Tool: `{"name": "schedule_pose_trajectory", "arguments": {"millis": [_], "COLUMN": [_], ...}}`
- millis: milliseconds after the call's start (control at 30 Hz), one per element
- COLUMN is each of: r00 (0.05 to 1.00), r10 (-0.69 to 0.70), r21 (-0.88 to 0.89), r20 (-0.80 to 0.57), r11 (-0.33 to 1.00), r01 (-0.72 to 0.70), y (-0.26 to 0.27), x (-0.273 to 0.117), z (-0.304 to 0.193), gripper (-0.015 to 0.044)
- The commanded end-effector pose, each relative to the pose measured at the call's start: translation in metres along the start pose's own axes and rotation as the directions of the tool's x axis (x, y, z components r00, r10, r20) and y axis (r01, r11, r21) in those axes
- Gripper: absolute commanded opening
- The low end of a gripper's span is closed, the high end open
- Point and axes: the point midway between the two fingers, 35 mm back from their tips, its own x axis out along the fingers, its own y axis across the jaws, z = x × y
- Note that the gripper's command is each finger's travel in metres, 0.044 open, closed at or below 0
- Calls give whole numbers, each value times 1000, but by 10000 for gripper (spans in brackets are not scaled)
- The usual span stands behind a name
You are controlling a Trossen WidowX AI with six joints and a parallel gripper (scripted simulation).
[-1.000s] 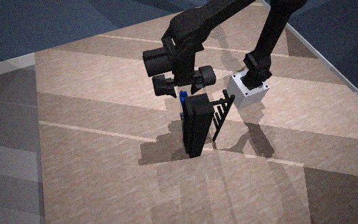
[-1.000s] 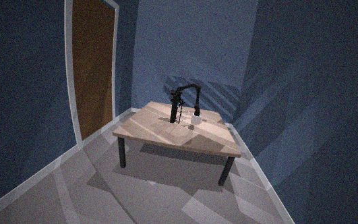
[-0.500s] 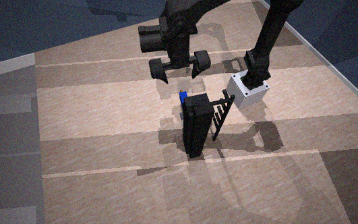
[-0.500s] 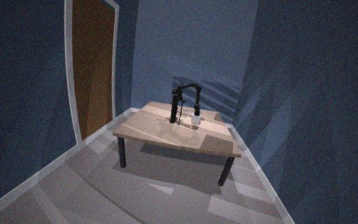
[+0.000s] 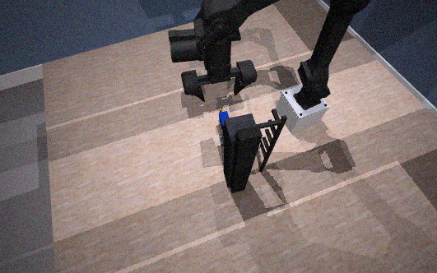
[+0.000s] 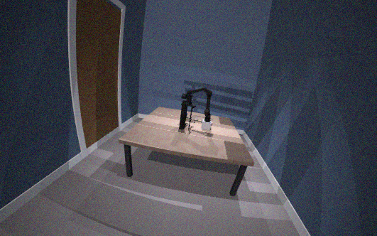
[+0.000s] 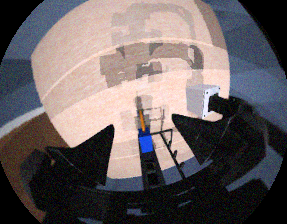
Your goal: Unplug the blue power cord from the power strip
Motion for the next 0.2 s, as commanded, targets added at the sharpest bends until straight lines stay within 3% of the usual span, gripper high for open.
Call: {"name": "schedule_pose_trajectory", "arguments": {"millis": [0, 167], "r00": [1000, 1000], "r10": [4, 4], "r21": [-5, -5], "r20": [2, 2], "r11": [1000, 1000], "r01": [-4, -4], "y": [1, 1], "x": [-2, -2], "z": [0, 0], "gripper": [440, 440]}}
